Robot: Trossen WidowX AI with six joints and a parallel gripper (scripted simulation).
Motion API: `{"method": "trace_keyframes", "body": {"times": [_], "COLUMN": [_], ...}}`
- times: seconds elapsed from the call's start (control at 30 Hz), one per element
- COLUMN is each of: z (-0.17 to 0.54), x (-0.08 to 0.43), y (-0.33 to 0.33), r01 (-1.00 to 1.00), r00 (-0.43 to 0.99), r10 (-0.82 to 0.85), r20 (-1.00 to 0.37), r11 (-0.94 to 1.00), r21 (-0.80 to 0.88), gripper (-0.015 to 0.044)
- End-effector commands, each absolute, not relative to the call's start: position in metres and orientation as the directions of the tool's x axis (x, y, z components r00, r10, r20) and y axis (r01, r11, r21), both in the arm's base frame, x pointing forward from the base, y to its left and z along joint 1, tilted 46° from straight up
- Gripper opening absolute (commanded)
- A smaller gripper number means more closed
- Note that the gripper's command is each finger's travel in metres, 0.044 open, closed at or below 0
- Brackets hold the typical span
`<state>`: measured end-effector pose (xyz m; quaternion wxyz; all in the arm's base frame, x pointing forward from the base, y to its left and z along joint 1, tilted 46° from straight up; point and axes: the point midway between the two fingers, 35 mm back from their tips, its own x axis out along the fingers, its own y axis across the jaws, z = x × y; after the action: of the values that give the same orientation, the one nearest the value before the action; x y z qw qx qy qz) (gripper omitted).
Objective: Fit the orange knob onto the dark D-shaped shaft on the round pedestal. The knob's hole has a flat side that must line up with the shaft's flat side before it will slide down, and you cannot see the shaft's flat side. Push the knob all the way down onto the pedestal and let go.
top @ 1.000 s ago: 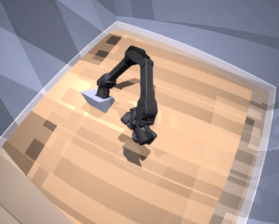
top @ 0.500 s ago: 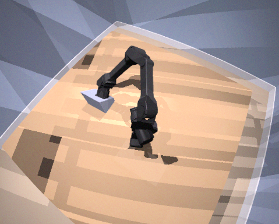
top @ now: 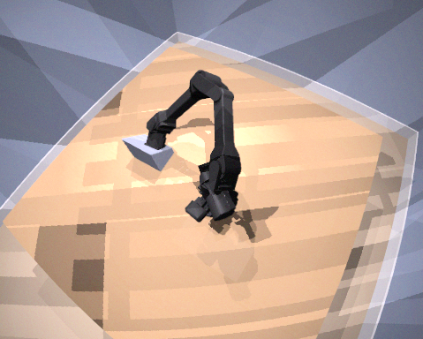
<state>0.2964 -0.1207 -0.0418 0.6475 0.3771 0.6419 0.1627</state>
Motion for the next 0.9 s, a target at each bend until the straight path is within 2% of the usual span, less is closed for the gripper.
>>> {"method": "trace_keyframes", "body": {"times": [0.0, 0.87], "z": [-0.0447, -0.0407], "x": [0.2972, 0.2903], "y": [-0.1193, -0.1184], "r01": [0.285, 0.286], "r00": [0.123, 0.122], "r10": [0.698, 0.698], "r20": [-0.706, -0.706], "r11": [0.657, 0.656], "r21": [0.698, 0.698], "gripper": [0.0000, 0.0000]}}
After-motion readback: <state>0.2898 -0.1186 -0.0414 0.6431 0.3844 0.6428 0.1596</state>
